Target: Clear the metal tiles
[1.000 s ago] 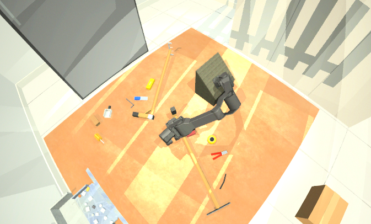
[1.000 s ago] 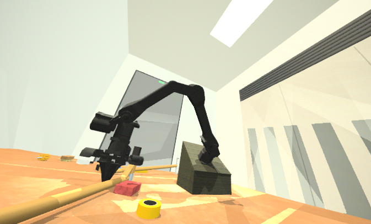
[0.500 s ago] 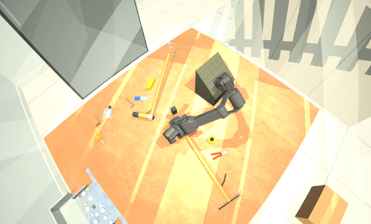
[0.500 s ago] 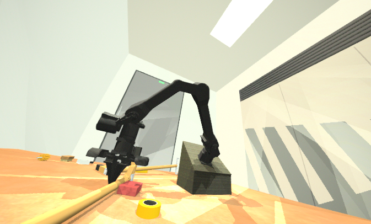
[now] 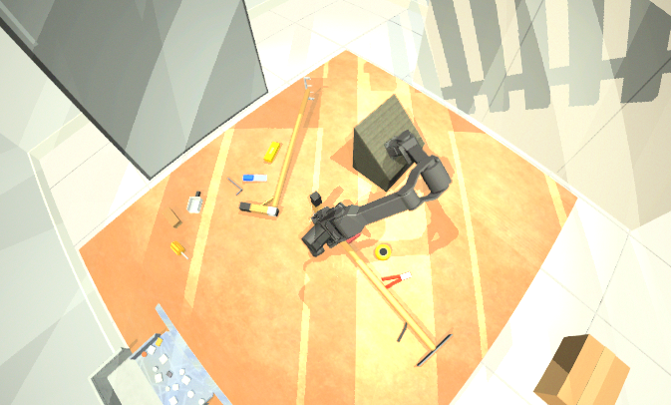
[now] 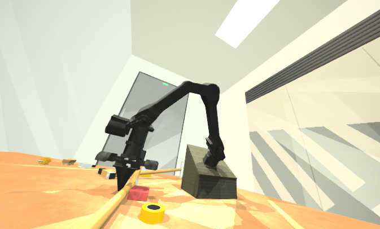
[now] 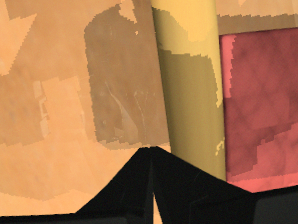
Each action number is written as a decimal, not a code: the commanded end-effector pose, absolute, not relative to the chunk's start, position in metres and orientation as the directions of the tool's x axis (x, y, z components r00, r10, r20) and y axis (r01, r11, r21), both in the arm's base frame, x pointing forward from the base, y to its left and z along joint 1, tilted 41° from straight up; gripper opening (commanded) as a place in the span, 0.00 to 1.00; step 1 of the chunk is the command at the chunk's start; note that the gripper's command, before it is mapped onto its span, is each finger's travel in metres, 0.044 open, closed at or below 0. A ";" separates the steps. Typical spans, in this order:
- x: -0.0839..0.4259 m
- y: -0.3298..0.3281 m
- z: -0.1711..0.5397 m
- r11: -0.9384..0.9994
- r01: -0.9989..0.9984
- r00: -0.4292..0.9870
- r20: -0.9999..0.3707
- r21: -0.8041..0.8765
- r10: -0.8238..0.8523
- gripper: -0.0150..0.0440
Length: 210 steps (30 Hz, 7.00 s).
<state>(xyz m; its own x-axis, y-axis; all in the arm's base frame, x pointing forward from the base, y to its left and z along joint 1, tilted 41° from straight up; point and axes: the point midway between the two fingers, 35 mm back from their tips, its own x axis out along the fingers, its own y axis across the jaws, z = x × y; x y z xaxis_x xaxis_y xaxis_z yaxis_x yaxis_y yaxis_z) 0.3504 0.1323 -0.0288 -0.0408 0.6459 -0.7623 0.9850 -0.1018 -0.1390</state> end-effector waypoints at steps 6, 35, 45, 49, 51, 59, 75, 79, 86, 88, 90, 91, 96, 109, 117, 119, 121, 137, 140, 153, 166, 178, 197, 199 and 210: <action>0.334 0.135 -0.026 -0.101 0.984 -0.048 -0.760 -0.149 0.649 0.25; 0.288 0.137 -0.024 -0.101 0.983 -0.050 -0.759 -0.152 0.649 0.25; 0.271 0.137 -0.024 -0.101 0.983 -0.051 -0.759 -0.153 0.649 0.25; 0.269 0.137 -0.024 -0.101 0.983 -0.051 -0.759 -0.153 0.649 0.25; 0.281 0.131 -0.023 -0.117 0.986 -0.017 -0.770 -0.119 0.637 0.25; 0.288 0.116 -0.011 -0.128 0.988 0.016 -0.769 -0.085 0.638 0.25; 0.290 0.092 0.016 -0.125 0.988 0.004 -0.774 -0.096 0.633 0.25; 0.290 0.087 0.023 -0.123 0.987 0.000 -0.774 -0.100 0.633 0.25; 0.288 0.077 0.036 -0.121 0.987 -0.008 -0.774 -0.108 0.633 0.25; 0.288 0.074 0.040 -0.120 0.987 -0.010 -0.774 -0.111 0.633 0.25; 0.287 0.072 0.044 -0.119 0.986 -0.013 -0.774 -0.114 0.633 0.25; 0.287 0.070 0.046 -0.118 0.986 -0.014 -0.773 -0.115 0.634 0.25; 0.285 0.066 0.053 -0.117 0.986 -0.019 -0.773 -0.120 0.635 0.25; 0.316 0.046 0.051 0.053 0.997 0.010 -0.774 0.056 0.633 0.25; 0.336 0.031 0.048 0.170 0.970 0.030 -0.775 0.176 0.631 0.25; 0.340 0.027 0.047 0.199 0.958 0.035 -0.776 0.205 0.630 0.25; 0.345 0.023 0.046 0.228 0.945 0.040 -0.776 0.234 0.629 0.25; 0.379 -0.013 0.036 0.445 0.782 0.080 -0.778 0.436 0.623 0.25; 0.385 -0.020 0.034 0.482 0.741 0.087 -0.779 0.467 0.621 0.25; 0.407 -0.052 0.022 0.625 0.532 0.118 -0.780 0.572 0.614 0.25; 0.424 -0.086 0.008 0.731 0.284 0.149 -0.782 0.620 0.605 0.25; 0.431 -0.098 -0.003 0.764 0.173 0.162 -0.783 0.622 0.600 0.25; 0.432 -0.068 -0.041 0.764 0.173 0.162 -0.783 0.622 0.601 0.25; 0.432 -0.065 -0.045 0.764 0.173 0.163 -0.783 0.622 0.601 0.25; 0.429 -0.046 -0.066 0.762 0.172 0.163 -0.781 0.624 0.602 0.25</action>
<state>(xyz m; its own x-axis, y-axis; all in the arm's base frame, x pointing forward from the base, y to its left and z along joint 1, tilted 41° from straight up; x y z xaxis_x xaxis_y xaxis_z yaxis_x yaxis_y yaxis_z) 0.4306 -0.0504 -0.0594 0.1635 0.5986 -0.7842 0.1650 0.7671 0.6199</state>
